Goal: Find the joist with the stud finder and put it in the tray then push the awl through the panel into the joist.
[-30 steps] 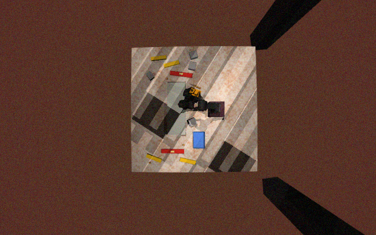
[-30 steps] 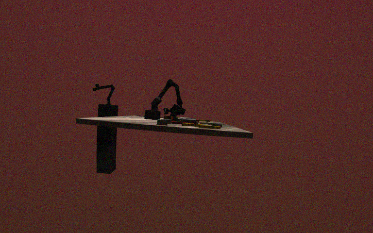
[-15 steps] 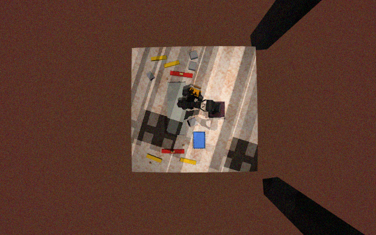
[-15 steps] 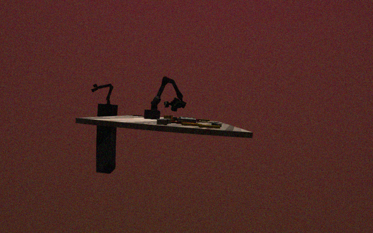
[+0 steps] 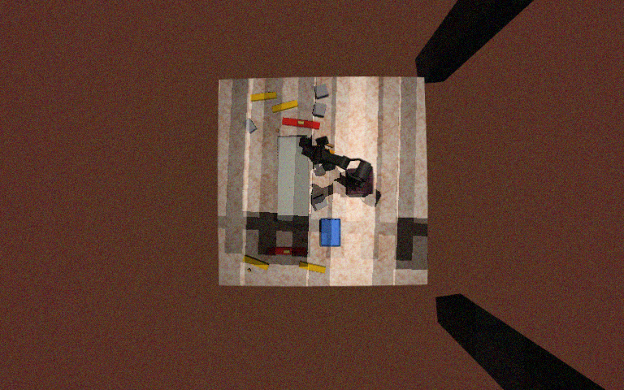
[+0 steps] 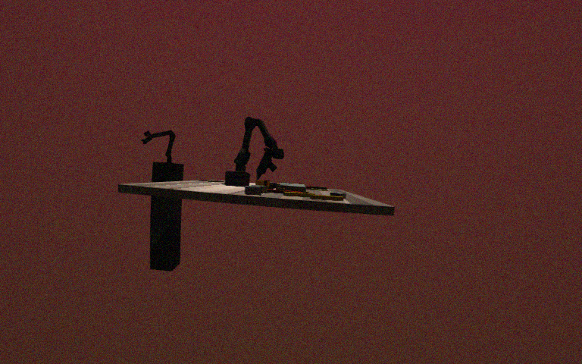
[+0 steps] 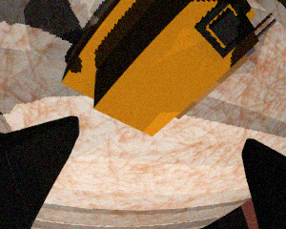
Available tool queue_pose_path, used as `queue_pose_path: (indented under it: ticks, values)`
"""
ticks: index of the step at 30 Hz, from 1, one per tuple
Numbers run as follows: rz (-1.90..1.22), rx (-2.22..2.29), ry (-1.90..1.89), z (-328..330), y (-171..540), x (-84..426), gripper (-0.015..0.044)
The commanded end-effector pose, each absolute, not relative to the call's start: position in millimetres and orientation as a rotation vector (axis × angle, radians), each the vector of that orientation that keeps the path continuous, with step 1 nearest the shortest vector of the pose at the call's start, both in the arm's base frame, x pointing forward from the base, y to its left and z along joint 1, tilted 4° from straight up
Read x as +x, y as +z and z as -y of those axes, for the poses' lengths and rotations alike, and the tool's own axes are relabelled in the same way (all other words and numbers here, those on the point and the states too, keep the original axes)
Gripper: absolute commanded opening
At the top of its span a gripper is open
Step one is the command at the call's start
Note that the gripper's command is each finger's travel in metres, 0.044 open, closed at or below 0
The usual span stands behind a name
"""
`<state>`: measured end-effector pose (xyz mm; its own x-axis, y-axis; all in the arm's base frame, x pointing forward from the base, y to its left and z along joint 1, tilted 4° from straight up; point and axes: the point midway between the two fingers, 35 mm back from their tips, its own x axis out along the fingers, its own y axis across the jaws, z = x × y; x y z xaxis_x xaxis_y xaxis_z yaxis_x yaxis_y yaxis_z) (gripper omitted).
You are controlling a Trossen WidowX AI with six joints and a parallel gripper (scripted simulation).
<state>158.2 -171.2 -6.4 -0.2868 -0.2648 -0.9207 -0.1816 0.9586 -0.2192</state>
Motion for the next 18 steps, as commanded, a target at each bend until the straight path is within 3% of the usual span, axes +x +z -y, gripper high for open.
queue_pose_path:
  ticks: [1,4,18]
  values:
    - [-1.425,0.223,-0.316,179.2,-6.1,172.3,0.0440]
    - [-1.278,0.356,-0.365,185.1,0.4,177.4,0.0440]
    - [-1.278,0.356,-0.365,185.1,-0.6,177.5,0.0440]
